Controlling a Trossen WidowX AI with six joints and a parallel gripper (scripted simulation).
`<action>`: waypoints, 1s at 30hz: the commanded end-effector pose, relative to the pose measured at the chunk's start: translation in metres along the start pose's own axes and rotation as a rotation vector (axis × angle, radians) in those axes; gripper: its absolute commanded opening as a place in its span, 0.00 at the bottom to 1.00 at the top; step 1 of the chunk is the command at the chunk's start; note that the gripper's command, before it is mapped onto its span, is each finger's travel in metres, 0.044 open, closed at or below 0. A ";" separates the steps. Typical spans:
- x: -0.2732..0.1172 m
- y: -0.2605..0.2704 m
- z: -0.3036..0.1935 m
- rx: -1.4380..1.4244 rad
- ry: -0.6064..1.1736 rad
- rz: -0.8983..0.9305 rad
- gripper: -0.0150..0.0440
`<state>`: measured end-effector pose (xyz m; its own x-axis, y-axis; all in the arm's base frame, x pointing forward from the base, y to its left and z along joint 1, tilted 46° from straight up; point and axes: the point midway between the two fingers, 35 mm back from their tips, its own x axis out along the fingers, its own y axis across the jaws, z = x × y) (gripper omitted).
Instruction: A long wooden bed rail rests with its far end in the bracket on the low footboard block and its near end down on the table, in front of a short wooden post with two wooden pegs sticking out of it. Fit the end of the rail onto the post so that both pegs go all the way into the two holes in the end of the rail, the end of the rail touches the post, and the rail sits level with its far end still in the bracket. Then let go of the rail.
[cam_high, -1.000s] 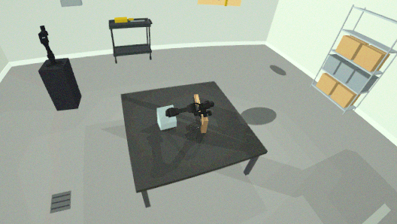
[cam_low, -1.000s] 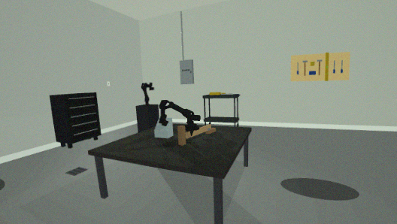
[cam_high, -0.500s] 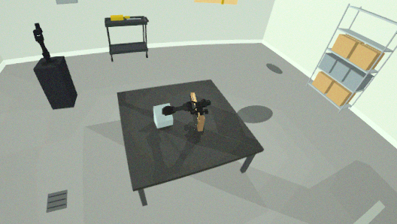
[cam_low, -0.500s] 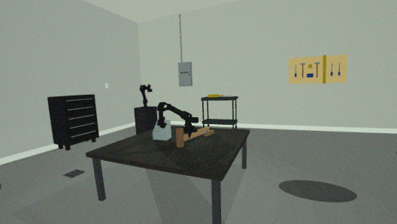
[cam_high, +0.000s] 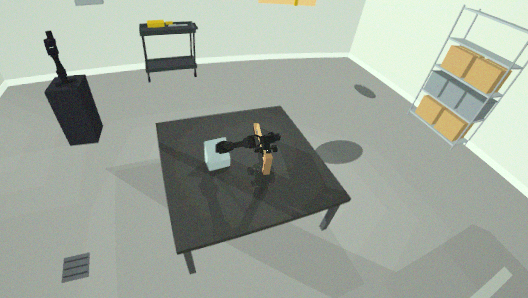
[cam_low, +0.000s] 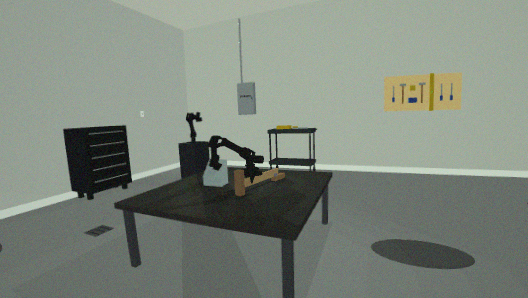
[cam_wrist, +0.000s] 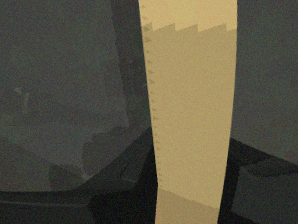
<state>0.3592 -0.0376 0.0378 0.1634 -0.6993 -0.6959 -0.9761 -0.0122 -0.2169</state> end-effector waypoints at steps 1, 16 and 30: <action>-0.003 -0.001 -0.002 -0.002 -0.002 -0.007 0.25; -0.002 -0.001 -0.007 -0.002 -0.002 -0.007 0.25; -0.001 -0.001 -0.011 -0.002 -0.001 -0.007 0.25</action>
<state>0.3579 -0.0452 0.0431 0.1614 -0.6973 -0.6984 -0.9767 -0.0117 -0.2142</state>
